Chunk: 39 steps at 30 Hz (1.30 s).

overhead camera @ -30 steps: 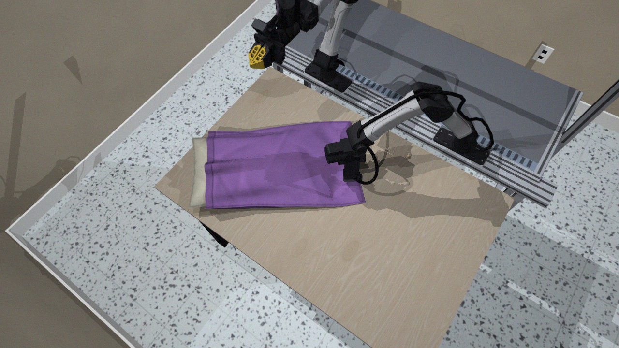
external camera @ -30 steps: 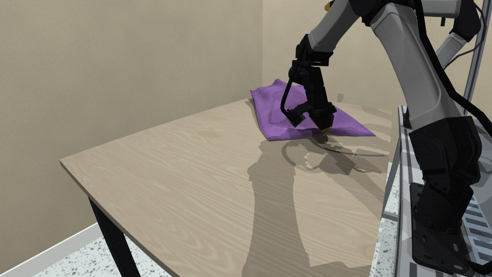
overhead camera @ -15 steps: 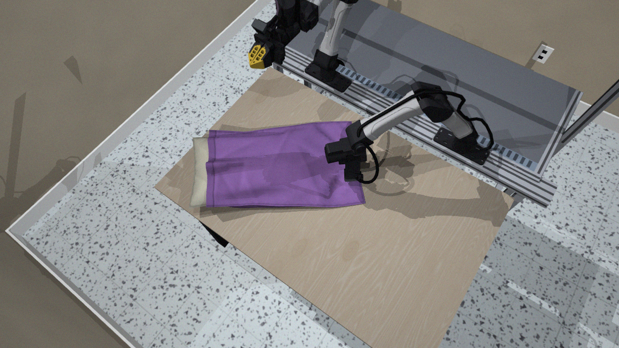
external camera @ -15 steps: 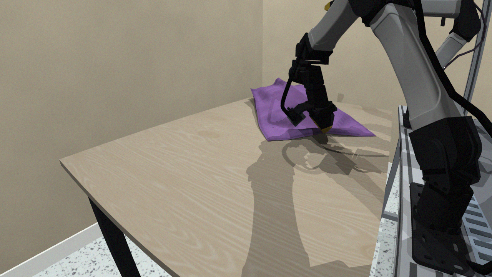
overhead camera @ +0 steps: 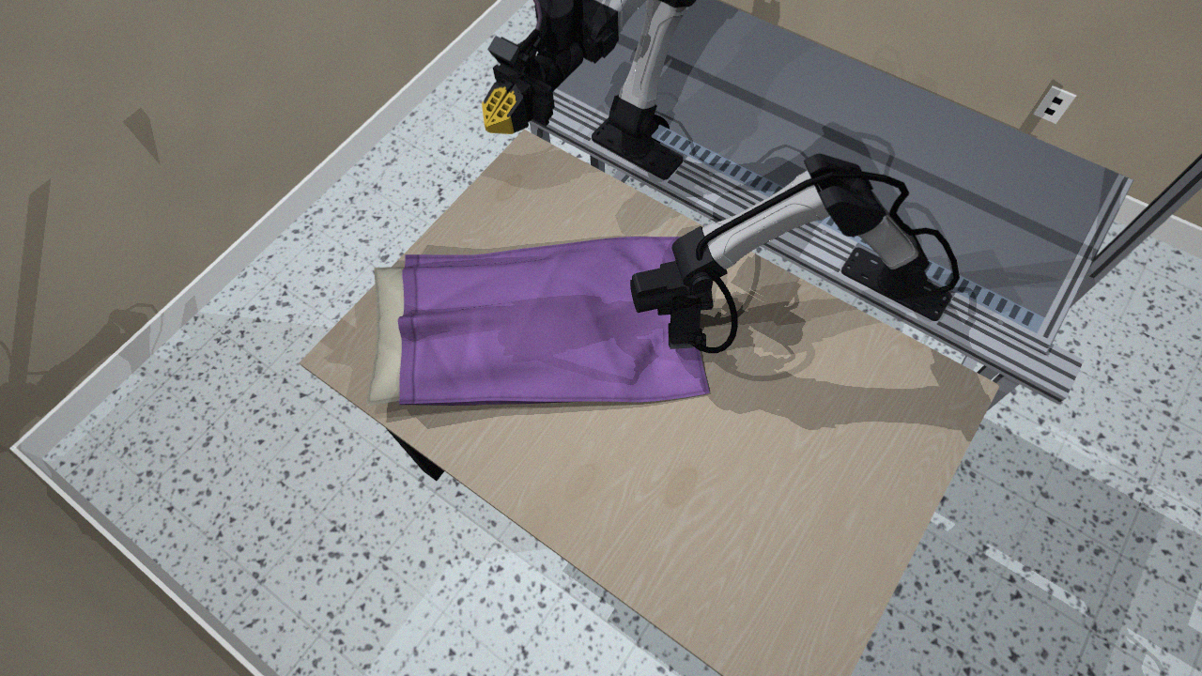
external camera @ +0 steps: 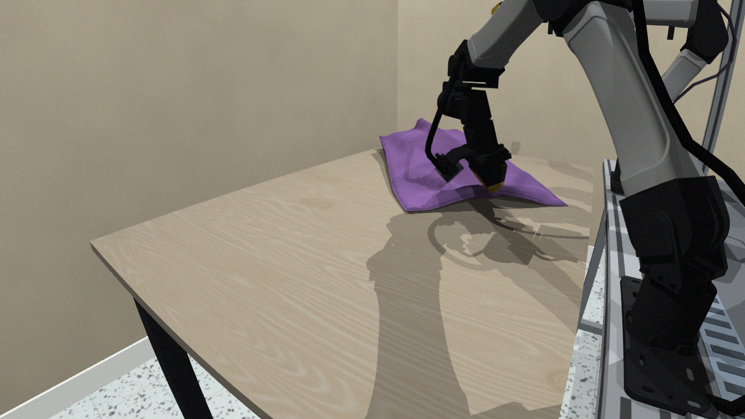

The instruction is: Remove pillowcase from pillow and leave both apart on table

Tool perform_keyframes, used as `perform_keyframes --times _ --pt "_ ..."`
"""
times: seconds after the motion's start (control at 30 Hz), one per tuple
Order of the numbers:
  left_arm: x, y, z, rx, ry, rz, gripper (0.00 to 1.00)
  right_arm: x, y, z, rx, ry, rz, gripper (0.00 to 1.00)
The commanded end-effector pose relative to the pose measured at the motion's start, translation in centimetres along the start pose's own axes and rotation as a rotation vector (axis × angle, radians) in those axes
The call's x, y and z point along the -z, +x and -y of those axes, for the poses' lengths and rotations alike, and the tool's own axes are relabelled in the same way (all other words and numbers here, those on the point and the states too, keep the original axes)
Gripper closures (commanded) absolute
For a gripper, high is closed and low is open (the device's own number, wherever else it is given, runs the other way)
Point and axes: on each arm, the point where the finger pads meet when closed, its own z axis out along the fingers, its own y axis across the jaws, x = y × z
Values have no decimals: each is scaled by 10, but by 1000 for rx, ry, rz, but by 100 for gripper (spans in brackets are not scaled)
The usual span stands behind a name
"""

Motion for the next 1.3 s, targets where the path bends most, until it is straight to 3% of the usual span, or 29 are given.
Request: perform_keyframes --times 0.0,0.03,0.2,0.33,0.5,0.53,0.6,0.77,1.03,1.07,1.13,1.2,1.27 --pt "19 3 5 -3 30 -1 100 -2 6 -5 10 -21 -25 97" --pt "29 6 8 -12 53 -3 100 -2 6 -5 10 -21 -25 97" --pt "22 5 3 -2 25 -9 100 -2 6 -5 10 -21 -25 97" --pt "37 10 9 -17 59 -7 100 -2 6 -5 10 -21 -25 97" --pt "26 10 2 -7 22 -14 100 -2 6 -5 10 -21 -25 97" --pt "41 13 9 -19 61 -8 100 -2 6 -5 10 -21 -25 97" --pt "43 14 11 -22 66 -8 100 -2 6 -5 10 -21 -25 97" --pt "30 11 0 -4 22 -16 100 -2 6 -5 10 -21 -25 97" --pt "40 13 6 -16 52 -13 100 -2 6 -5 10 -21 -25 97" --pt "28 10 4 -6 23 -18 100 -2 6 -5 10 -21 -25 97" --pt "26 8 5 -3 21 -19 100 -2 6 -5 10 -21 -25 97" --pt "28 9 7 -6 28 -18 100 -2 6 -5 10 -21 -25 97" --pt "52 17 13 -25 77 -10 100 -2 6 -5 10 -21 -25 97"
